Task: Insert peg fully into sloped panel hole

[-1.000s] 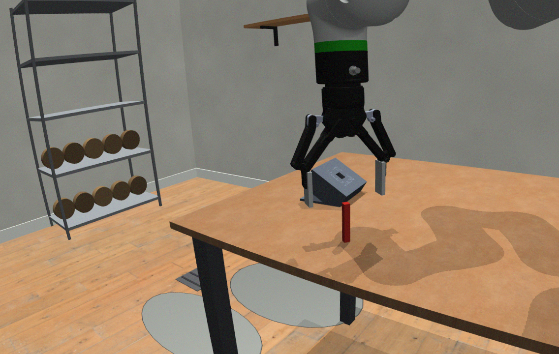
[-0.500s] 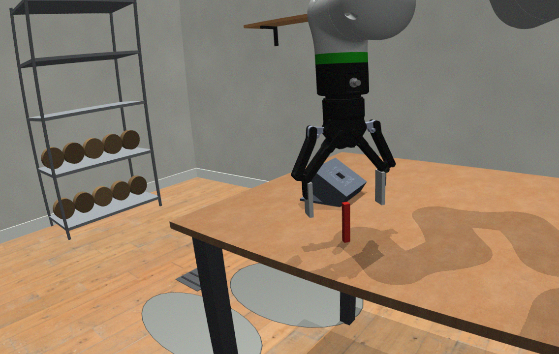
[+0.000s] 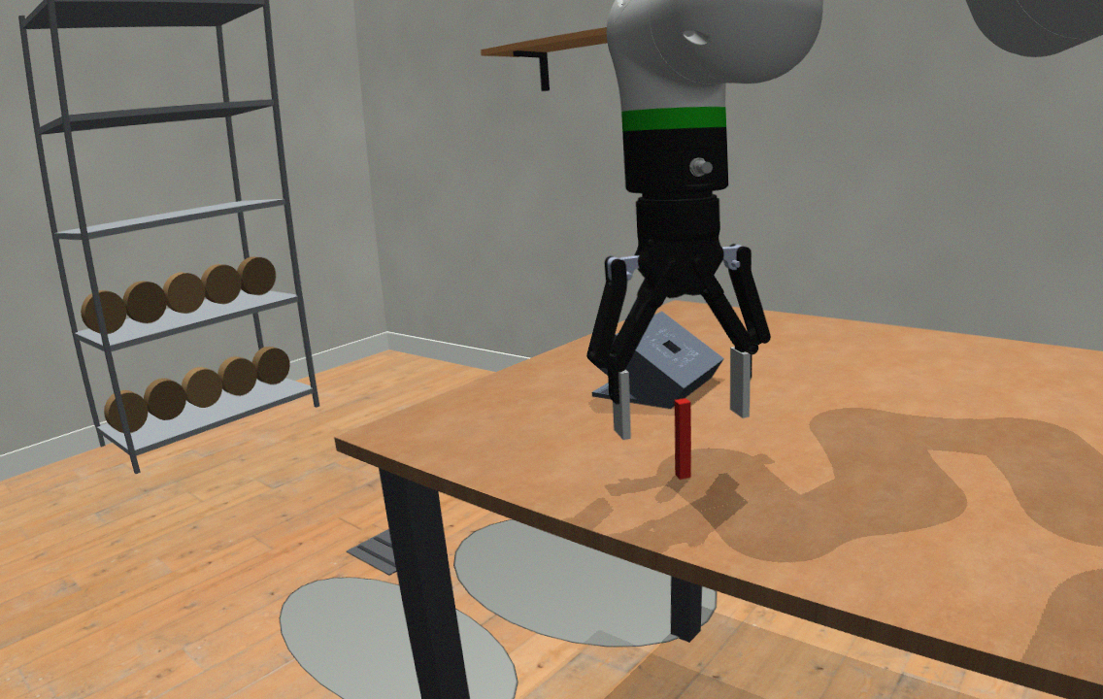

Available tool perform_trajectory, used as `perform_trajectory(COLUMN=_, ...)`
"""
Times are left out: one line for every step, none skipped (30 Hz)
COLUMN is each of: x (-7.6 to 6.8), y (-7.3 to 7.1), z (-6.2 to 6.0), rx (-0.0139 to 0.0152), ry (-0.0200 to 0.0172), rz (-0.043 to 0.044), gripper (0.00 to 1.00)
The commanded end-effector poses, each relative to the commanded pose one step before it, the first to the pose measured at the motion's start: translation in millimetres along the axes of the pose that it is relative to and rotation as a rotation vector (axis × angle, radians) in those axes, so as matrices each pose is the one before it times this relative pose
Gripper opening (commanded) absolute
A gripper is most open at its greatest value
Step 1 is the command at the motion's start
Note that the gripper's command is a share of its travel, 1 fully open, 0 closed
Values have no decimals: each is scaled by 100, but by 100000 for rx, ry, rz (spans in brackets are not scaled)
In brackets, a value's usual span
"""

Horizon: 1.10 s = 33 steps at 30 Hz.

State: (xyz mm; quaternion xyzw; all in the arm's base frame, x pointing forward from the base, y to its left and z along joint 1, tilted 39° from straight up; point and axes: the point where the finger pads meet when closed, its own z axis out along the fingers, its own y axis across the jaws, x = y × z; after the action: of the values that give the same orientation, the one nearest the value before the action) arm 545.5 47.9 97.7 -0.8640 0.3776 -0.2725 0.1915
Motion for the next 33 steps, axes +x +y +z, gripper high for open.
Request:
perform_trajectory(x=10, y=-9, z=-7, rx=15, ry=21, rz=-1, gripper=79)
perform_trajectory(x=0, y=0, z=0, rx=0, ry=0, rz=0, gripper=77)
perform_trajectory(x=0, y=0, z=0, rx=0, ry=0, rz=0, gripper=75)
perform_trajectory(x=0, y=0, z=0, rx=0, ry=0, rz=0, gripper=73)
perform_trajectory(x=0, y=0, z=0, rx=0, ry=0, rz=0, gripper=73)
perform_trajectory(x=0, y=0, z=0, rx=0, ry=0, rz=0, gripper=73)
perform_trajectory(x=0, y=0, z=0, rx=0, ry=0, rz=0, gripper=71)
perform_trajectory(x=0, y=0, z=0, rx=0, ry=0, rz=0, gripper=70)
perform_trajectory(x=0, y=0, z=0, rx=0, ry=0, rz=0, gripper=68)
perform_trajectory(x=0, y=0, z=0, rx=0, ry=0, rz=0, gripper=66)
perform_trajectory(x=0, y=0, z=0, rx=0, ry=0, rz=0, gripper=64)
perform_trajectory(x=0, y=0, z=0, rx=0, ry=0, rz=0, gripper=63)
perform_trajectory(x=0, y=0, z=0, rx=0, ry=0, rz=0, gripper=61)
perform_trajectory(x=0, y=0, z=0, rx=0, ry=0, rz=0, gripper=59)
perform_trajectory(x=0, y=0, z=0, rx=0, ry=0, rz=0, gripper=57)
perform_trajectory(x=0, y=0, z=0, rx=0, ry=0, rz=0, gripper=55)
perform_trajectory(x=0, y=0, z=0, rx=0, ry=0, rz=0, gripper=54)
perform_trajectory(x=0, y=0, z=0, rx=0, ry=0, rz=0, gripper=52)
perform_trajectory(x=0, y=0, z=0, rx=0, ry=0, rz=0, gripper=50)
perform_trajectory(x=0, y=0, z=0, rx=0, ry=0, rz=0, gripper=48)
perform_trajectory(x=0, y=0, z=0, rx=0, ry=0, rz=0, gripper=47)
perform_trajectory(x=0, y=0, z=0, rx=0, ry=0, rz=0, gripper=47)
perform_trajectory(x=0, y=0, z=0, rx=0, ry=0, rz=0, gripper=47)
perform_trajectory(x=0, y=0, z=0, rx=0, ry=0, rz=0, gripper=45)
perform_trajectory(x=0, y=0, z=0, rx=0, ry=0, rz=0, gripper=43)
perform_trajectory(x=0, y=0, z=0, rx=0, ry=0, rz=0, gripper=41)
perform_trajectory(x=0, y=0, z=0, rx=0, ry=0, rz=0, gripper=39)
perform_trajectory(x=0, y=0, z=0, rx=0, ry=0, rz=0, gripper=38)
perform_trajectory(x=0, y=0, z=0, rx=0, ry=0, rz=0, gripper=36)
perform_trajectory(x=0, y=0, z=0, rx=0, ry=0, rz=0, gripper=34)
perform_trajectory(x=0, y=0, z=0, rx=0, ry=0, rz=0, gripper=32)
perform_trajectory(x=0, y=0, z=0, rx=0, ry=0, rz=0, gripper=30)
perform_trajectory(x=0, y=0, z=0, rx=0, ry=0, rz=0, gripper=29)
